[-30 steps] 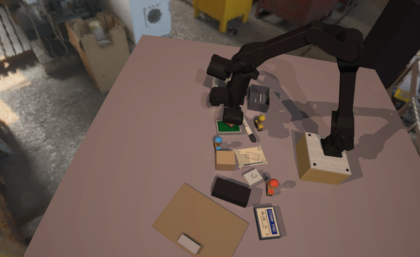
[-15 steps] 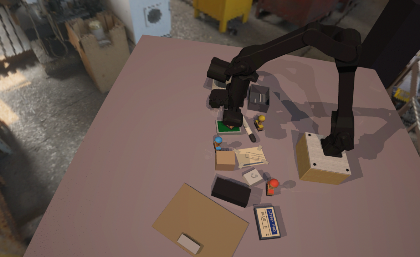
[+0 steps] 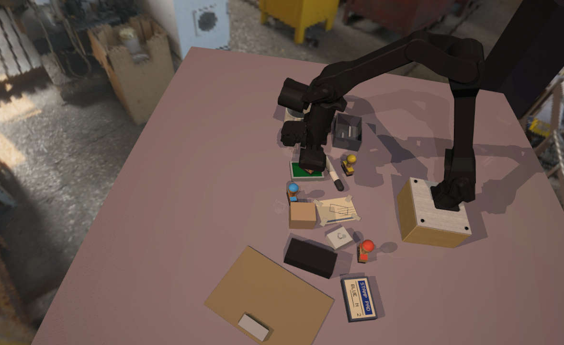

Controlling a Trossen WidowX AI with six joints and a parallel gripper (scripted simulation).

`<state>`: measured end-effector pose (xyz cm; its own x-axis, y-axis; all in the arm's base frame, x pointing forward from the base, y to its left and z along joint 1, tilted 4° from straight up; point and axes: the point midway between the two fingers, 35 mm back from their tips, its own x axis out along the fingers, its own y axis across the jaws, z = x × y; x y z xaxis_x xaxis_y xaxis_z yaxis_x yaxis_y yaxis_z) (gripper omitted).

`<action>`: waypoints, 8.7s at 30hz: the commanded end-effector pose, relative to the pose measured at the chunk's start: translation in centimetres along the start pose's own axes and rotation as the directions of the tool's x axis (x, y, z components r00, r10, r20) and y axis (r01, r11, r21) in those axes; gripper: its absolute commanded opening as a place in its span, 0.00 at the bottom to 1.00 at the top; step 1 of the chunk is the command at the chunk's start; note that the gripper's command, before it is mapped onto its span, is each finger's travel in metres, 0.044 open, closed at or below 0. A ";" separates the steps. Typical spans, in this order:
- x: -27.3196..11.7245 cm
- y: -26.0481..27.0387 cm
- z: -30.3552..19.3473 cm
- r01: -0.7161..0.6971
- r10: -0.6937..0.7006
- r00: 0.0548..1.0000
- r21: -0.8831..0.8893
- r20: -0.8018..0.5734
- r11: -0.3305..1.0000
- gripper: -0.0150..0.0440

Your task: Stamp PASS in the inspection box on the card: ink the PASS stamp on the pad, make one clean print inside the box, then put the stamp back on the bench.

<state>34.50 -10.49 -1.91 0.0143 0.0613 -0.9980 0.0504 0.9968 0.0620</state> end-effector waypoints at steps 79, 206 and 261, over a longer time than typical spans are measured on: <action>0.4 0.0 0.0 -0.002 0.002 1.000 0.000 0.001 1.000 0.25; -2.5 11.0 -9.1 -0.046 0.028 0.999 -0.496 -0.042 0.867 0.25; 1.1 10.8 -9.6 -0.044 0.029 0.999 -0.496 -0.037 0.867 0.25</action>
<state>25.65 0.71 -2.21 -0.0184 0.0867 -0.9961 -0.4496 0.8891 0.0857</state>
